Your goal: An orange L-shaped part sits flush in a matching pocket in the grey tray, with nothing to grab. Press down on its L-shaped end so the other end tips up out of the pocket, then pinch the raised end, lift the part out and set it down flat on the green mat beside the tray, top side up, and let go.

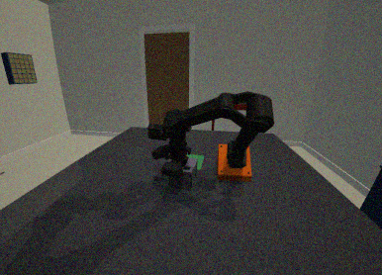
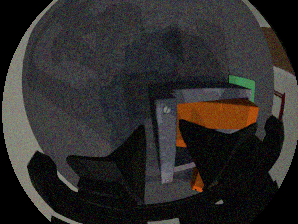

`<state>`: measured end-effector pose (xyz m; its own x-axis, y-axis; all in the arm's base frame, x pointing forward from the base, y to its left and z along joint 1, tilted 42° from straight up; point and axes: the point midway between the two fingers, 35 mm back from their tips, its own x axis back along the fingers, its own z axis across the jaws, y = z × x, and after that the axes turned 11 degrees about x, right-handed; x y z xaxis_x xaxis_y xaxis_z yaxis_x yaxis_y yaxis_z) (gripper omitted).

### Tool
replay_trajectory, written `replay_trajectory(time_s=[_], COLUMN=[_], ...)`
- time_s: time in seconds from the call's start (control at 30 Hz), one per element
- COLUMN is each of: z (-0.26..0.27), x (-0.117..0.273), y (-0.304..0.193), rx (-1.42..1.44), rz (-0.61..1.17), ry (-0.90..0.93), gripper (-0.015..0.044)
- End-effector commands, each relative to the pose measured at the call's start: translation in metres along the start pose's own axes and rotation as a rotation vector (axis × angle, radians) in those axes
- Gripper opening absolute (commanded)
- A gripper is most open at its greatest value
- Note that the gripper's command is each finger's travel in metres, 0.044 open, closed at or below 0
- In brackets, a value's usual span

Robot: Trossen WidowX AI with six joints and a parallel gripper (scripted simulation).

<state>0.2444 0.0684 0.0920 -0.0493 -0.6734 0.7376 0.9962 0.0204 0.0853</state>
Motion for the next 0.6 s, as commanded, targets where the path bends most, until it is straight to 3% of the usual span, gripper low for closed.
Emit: replay_trajectory(time_s=[0.0, 0.57], z=[-0.001, 0.0009], x=[-0.0085, -0.0127], y=[-0.0014, -0.0005], rx=[-0.006, 0.0], rz=[0.004, -0.001], ry=[-0.003, 0.004], gripper=[0.018, 0.018])
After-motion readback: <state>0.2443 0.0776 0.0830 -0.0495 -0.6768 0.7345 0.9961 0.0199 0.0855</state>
